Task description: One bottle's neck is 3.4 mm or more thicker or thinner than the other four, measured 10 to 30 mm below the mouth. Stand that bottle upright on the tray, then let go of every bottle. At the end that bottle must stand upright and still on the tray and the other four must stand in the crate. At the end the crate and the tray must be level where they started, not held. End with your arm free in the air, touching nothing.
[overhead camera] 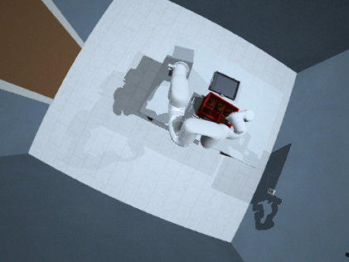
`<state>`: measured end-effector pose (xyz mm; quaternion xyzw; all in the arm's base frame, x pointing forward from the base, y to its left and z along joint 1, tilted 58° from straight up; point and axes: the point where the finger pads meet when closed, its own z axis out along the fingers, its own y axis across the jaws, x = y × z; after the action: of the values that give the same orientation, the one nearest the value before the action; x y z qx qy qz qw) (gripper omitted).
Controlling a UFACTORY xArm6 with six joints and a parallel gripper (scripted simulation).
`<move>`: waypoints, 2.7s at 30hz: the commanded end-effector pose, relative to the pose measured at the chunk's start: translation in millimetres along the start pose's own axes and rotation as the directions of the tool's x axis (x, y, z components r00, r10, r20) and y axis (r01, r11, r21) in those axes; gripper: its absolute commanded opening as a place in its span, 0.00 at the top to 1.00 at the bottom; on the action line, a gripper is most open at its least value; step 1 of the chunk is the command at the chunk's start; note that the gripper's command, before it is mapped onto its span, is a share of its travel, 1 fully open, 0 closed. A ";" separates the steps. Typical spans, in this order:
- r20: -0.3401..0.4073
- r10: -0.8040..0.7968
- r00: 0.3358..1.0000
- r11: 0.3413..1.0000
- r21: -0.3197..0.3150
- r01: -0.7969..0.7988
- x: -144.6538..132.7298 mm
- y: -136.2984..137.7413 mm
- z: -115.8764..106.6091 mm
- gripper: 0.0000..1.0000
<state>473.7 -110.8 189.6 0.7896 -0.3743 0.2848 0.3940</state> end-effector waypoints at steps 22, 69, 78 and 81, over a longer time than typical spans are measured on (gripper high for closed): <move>-0.001 0.001 1.000 1.000 0.003 -0.001 1.4 -1.3 -1.0 0.35; -0.001 0.001 1.000 1.000 0.003 -0.001 1.4 -1.4 26.8 0.35; -0.001 0.001 1.000 1.000 0.003 -0.001 1.4 -1.4 35.6 0.35; -0.001 0.001 1.000 1.000 0.002 -0.001 1.4 -1.4 36.9 0.35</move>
<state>480.0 -140.2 171.2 0.7896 -0.3744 0.2847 0.3940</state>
